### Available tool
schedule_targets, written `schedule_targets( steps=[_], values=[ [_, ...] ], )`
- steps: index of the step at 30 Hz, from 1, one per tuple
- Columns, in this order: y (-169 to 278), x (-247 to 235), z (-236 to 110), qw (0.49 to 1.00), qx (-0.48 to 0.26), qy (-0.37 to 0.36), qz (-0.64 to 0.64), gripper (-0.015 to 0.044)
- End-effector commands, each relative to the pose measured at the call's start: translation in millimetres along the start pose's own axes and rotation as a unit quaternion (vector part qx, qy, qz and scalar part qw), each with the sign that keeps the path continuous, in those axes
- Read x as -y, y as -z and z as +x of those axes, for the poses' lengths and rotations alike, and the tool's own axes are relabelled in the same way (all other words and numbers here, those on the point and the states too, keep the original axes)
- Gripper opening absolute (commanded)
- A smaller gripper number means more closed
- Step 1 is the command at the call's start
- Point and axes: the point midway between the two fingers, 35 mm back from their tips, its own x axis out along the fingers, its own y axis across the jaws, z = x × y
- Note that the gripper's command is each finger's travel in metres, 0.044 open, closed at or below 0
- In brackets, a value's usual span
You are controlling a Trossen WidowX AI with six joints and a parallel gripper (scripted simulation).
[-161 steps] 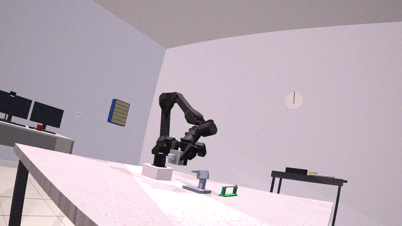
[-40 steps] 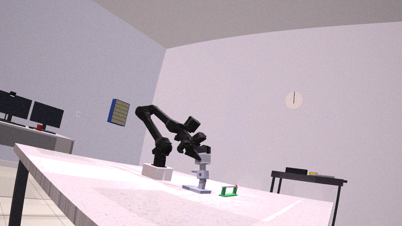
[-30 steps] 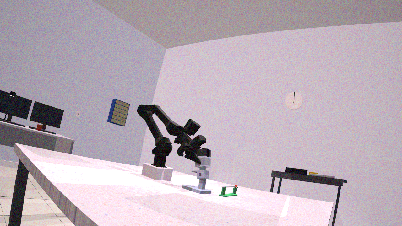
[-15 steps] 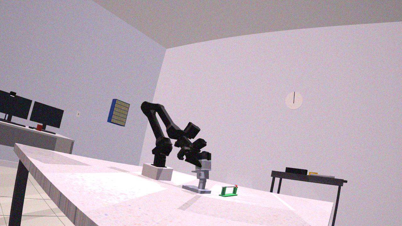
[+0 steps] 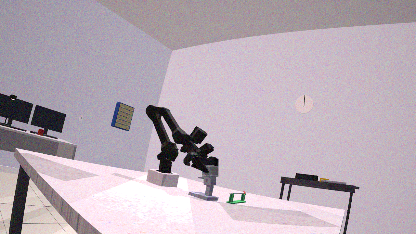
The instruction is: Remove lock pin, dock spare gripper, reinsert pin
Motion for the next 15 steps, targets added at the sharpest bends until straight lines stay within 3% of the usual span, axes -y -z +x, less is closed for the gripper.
schedule_targets(
  steps=[1,11,15],
  values=[
    [-0.1,-0.1,-0.1,1.000,0.000,0.000,0.000,0.0158],
    [-0.1,-0.1,-0.1,1.000,0.000,0.000,0.000,0.0420],
    [-0.8,-0.1,-0.8,1.000,0.000,0.000,0.000,0.0440]
  ],
)
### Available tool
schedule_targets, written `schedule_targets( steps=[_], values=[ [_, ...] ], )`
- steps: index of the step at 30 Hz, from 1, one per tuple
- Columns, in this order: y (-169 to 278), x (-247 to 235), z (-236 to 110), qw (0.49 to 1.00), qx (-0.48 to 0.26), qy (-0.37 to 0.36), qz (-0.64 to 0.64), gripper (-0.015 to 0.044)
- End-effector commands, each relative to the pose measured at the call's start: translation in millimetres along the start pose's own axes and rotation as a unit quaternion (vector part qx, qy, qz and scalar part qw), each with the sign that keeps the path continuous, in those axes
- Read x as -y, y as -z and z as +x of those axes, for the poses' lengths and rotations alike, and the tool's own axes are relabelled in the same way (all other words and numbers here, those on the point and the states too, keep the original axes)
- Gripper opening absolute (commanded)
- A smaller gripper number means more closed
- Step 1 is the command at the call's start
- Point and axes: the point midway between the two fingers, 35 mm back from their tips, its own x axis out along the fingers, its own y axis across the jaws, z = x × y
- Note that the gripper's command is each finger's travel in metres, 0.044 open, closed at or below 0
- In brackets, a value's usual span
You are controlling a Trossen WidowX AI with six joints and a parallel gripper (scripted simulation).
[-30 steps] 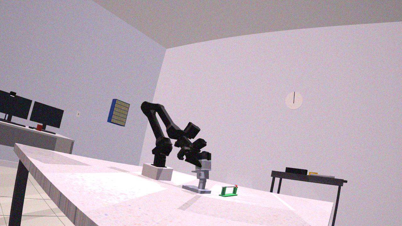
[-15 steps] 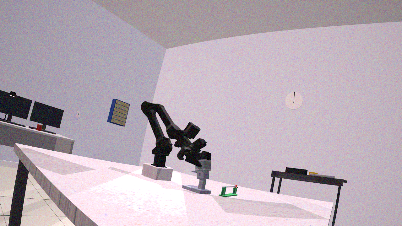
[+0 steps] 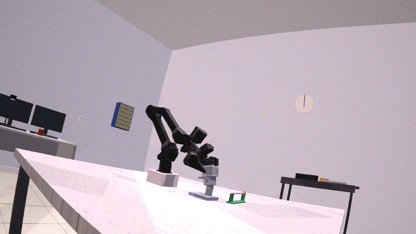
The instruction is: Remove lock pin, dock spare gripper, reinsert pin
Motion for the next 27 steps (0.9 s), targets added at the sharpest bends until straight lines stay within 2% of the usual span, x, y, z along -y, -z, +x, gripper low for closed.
schedule_targets(
  steps=[1,27],
  values=[
    [-1.7,0.0,-1.3,1.000,0.000,0.000,0.001,0.0440],
    [-23.8,-1.4,-33.6,1.000,-0.015,-0.007,-0.010,0.0440]
  ],
)
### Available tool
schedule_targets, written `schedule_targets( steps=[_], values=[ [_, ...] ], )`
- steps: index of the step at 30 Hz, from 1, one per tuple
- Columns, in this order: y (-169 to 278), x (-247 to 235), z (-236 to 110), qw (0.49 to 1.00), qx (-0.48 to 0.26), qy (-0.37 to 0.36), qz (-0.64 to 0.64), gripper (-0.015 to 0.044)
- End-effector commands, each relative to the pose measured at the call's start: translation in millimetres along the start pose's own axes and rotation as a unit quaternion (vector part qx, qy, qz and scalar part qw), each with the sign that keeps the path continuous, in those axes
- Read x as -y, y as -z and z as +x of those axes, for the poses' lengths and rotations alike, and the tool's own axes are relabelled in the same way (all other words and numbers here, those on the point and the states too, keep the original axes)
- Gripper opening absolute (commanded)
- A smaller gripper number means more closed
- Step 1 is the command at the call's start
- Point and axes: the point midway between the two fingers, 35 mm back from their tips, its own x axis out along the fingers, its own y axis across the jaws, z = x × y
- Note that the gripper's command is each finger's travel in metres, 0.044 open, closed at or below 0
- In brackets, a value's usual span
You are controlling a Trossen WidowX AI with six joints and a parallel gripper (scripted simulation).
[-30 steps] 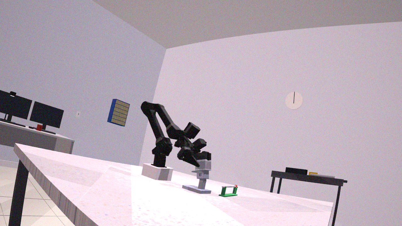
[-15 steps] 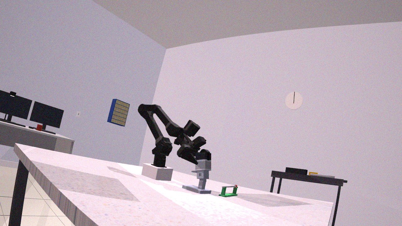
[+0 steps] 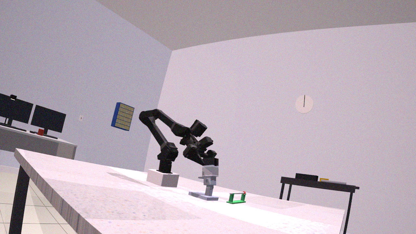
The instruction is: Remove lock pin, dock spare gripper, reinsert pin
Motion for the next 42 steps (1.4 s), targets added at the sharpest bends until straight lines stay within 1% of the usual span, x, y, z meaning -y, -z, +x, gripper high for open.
schedule_targets(
  steps=[1,42],
  values=[
    [-6.4,0.1,-6.3,1.000,0.001,0.001,0.001,0.0440],
    [-45.9,-2.9,-52.5,1.000,-0.022,-0.013,-0.018,0.0440]
  ],
)
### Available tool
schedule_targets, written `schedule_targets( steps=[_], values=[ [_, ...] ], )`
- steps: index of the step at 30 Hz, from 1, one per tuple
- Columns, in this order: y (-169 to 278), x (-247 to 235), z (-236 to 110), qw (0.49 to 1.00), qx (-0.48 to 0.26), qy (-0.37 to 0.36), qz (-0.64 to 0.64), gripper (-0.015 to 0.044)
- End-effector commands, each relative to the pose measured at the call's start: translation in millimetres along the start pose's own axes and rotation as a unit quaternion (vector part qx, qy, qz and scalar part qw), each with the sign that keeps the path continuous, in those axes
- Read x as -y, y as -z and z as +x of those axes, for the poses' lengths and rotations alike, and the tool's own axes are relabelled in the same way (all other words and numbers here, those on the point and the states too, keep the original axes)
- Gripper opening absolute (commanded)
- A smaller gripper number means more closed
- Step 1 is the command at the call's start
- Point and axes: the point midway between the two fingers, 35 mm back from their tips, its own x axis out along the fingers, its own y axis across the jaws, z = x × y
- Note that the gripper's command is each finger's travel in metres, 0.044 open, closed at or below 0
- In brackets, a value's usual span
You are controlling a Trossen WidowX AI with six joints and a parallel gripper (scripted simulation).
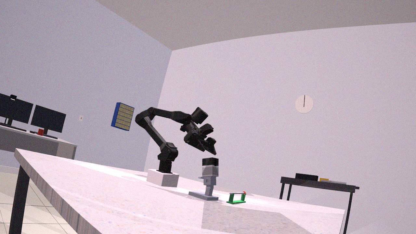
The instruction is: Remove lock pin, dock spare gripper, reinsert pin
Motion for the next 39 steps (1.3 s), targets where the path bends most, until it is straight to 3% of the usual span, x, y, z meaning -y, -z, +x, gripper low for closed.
schedule_targets(
  steps=[1,22,32,39],
  values=[
    [-7.7,0.3,-5.6,1.000,0.000,0.001,0.001,0.0440],
    [-23.2,-1.1,-18.9,1.000,-0.004,-0.007,-0.007,0.0440],
    [-15.0,-53.5,-25.7,0.999,-0.038,-0.009,0.005,0.0180],
    [-11.5,-96.1,-45.5,1.000,-0.012,-0.009,-0.003,0.0180]
  ],
)
